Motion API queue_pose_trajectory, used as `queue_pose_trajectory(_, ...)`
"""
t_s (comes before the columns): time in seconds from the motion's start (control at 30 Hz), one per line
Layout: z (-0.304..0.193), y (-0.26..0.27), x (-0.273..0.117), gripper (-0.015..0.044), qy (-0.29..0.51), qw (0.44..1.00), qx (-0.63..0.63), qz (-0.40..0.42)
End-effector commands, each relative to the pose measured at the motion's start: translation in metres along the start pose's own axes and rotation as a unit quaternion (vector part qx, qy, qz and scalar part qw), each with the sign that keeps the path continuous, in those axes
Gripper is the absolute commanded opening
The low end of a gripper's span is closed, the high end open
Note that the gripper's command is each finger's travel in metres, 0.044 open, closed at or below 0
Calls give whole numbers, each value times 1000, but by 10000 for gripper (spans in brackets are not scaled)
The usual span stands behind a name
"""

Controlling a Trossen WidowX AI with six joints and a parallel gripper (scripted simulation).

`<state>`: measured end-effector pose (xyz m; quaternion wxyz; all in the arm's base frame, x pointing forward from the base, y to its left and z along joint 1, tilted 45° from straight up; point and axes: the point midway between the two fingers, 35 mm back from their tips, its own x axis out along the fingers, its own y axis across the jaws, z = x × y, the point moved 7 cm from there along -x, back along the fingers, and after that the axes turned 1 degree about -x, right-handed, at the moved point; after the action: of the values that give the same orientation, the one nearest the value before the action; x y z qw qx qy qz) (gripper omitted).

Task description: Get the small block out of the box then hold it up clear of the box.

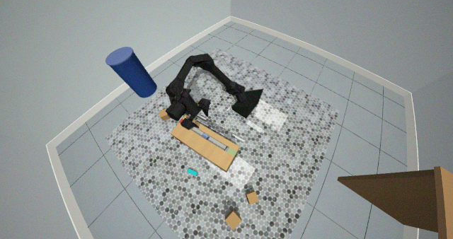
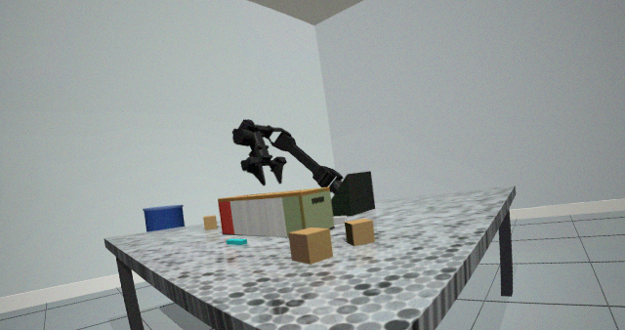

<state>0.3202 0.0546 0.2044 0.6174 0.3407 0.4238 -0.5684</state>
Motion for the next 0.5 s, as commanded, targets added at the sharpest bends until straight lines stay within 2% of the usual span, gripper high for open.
queue_pose_trajectory(0.0, 2, -1, 4, 400, -3, 1000, -5, -4)
queue_pose_trajectory(0.47, 7, 3, 25, 400, -3, 1000, -5, -3)
